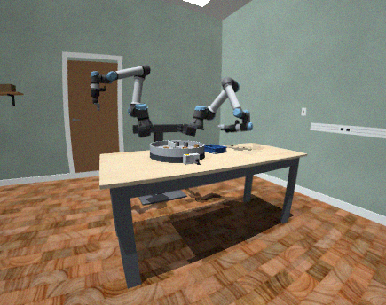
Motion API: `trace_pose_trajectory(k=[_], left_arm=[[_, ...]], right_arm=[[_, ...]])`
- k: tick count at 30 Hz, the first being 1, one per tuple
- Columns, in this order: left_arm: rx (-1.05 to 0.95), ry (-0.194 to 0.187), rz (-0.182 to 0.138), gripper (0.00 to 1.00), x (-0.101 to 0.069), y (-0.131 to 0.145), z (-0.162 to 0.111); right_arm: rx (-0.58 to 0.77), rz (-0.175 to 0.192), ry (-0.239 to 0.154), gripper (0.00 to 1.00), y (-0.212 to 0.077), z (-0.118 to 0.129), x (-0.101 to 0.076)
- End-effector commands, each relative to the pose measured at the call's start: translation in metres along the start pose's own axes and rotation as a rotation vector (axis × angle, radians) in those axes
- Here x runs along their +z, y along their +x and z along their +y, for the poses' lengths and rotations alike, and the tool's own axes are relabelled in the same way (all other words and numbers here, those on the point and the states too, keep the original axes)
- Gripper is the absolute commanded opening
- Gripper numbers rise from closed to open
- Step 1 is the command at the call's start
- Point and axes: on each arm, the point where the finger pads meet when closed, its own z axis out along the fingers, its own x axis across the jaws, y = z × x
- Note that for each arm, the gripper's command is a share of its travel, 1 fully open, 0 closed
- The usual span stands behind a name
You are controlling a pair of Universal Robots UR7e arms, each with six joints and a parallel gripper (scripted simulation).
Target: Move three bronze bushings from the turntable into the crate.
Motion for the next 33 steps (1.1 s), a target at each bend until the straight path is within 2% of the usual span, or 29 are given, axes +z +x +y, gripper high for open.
trace_pose_trajectory(k=[1,13,15,17,23,30,32,33], left_arm=[[-0.083,-0.02,0.144,1.0,-0.008,-0.015,0.027],[-0.18,-0.095,0.358,1.0,-0.019,-0.049,0.073],[-0.18,-0.095,0.358,1.0,-0.019,-0.049,0.073],[-0.207,-0.129,0.423,1.0,-0.022,-0.062,0.088],[-0.243,-0.19,0.518,1.0,-0.024,-0.084,0.111],[-0.279,-0.281,0.626,1.0,-0.024,-0.116,0.14],[-0.279,-0.281,0.626,1.0,-0.024,-0.116,0.14],[-0.286,-0.307,0.652,1.0,-0.024,-0.125,0.147]], right_arm=[[0.001,0.0,0.0,1.0,-0.001,-0.001,0.0],[0.001,0.0,0.0,1.0,-0.001,-0.001,0.0],[0.001,0.0,0.0,1.0,-0.001,-0.001,0.0],[0.001,0.0,0.0,1.0,-0.001,-0.001,0.0],[0.001,0.0,0.0,1.0,-0.001,-0.001,0.0],[0.001,0.0,0.0,1.0,-0.001,-0.001,0.0],[0.001,0.0,0.0,1.0,-0.001,-0.001,0.0],[0.001,0.0,0.0,1.0,-0.001,-0.001,0.0]])
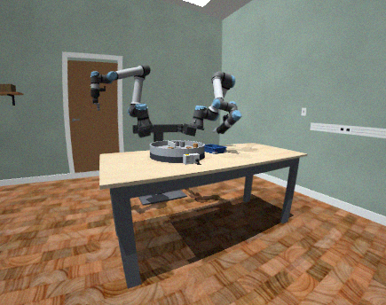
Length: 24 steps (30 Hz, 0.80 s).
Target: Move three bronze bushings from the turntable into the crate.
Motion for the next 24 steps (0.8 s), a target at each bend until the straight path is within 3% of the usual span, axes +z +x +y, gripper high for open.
trace_pose_trajectory(k=[1,14,16,19,24], left_arm=[[-0.067,-0.103,0.11,1.0,-0.012,-0.036,0.024],[-0.139,-0.321,0.233,1.0,-0.032,-0.12,0.055],[-0.139,-0.321,0.233,1.0,-0.032,-0.12,0.055],[-0.158,-0.41,0.259,1.0,-0.038,-0.155,0.062],[-0.174,-0.501,0.272,1.0,-0.042,-0.194,0.067]], right_arm=[[0.001,0.0,0.0,1.0,-0.001,-0.001,0.0],[0.001,0.0,0.0,1.0,-0.001,-0.001,0.0],[0.001,0.0,0.0,1.0,-0.001,-0.001,0.0],[0.001,0.0,0.0,1.0,-0.001,-0.001,0.0],[0.001,0.0,0.0,1.0,-0.001,-0.001,0.0]])
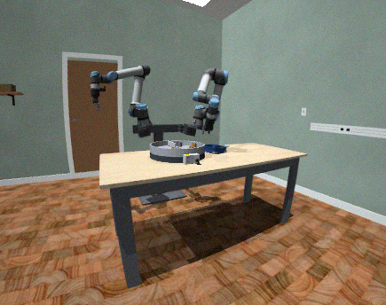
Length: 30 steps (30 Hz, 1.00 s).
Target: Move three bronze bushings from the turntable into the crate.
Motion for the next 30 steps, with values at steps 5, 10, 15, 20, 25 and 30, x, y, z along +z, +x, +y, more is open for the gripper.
trace_pose_trajectory(k=[5,10,15,20,25,30], left_arm=[[-0.073,-0.224,0.035,1.0,-0.026,-0.089,0.008],[-0.086,-0.281,0.028,1.0,-0.033,-0.116,0.005],[-0.106,-0.374,0.001,1.0,-0.045,-0.161,-0.004],[-0.119,-0.445,-0.032,1.0,-0.054,-0.199,-0.015],[-0.127,-0.49,-0.059,1.0,-0.06,-0.225,-0.025],[-0.132,-0.521,-0.081,1.0,-0.063,-0.244,-0.033]], right_arm=[[0.001,0.0,0.0,1.0,-0.001,-0.001,0.0],[0.001,0.0,0.0,1.0,-0.001,-0.001,0.0],[0.001,0.0,0.0,1.0,-0.001,-0.001,0.0],[0.001,0.0,0.0,1.0,-0.001,-0.001,0.0],[0.001,0.0,0.0,1.0,-0.001,-0.001,0.0],[0.001,0.0,0.0,1.0,-0.001,-0.001,0.0]])
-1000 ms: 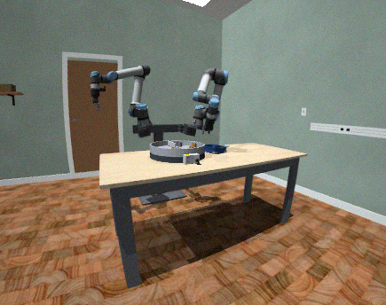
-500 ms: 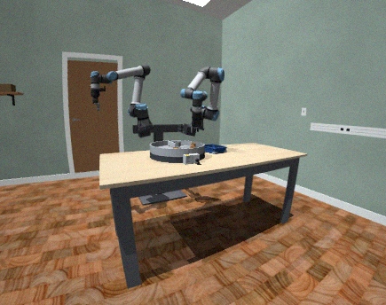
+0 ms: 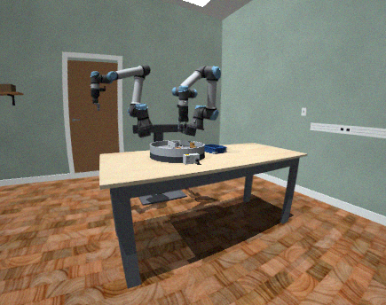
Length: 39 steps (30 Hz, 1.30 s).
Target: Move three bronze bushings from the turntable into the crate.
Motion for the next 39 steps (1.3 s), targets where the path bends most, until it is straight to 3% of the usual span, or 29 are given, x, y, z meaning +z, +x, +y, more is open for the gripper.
trace_pose_trajectory(k=[1,10,31,32,39], left_arm=[[-0.031,-0.067,-0.03,1.0,-0.009,-0.031,-0.01],[-0.041,-0.096,-0.056,1.0,-0.016,-0.05,-0.019],[-0.043,-0.098,-0.059,1.0,-0.017,-0.052,-0.019],[-0.043,-0.098,-0.059,0.35,-0.017,-0.052,-0.019],[-0.043,-0.098,-0.059,0.35,-0.017,-0.052,-0.019]], right_arm=[[0.001,0.0,0.0,1.0,-0.001,-0.001,0.0],[0.001,0.0,0.0,1.0,-0.001,-0.001,0.0],[0.001,0.0,0.0,1.0,-0.001,-0.001,0.0],[0.001,0.0,0.0,1.0,-0.001,-0.001,0.0],[0.001,0.0,0.0,1.0,-0.001,-0.001,0.0]])
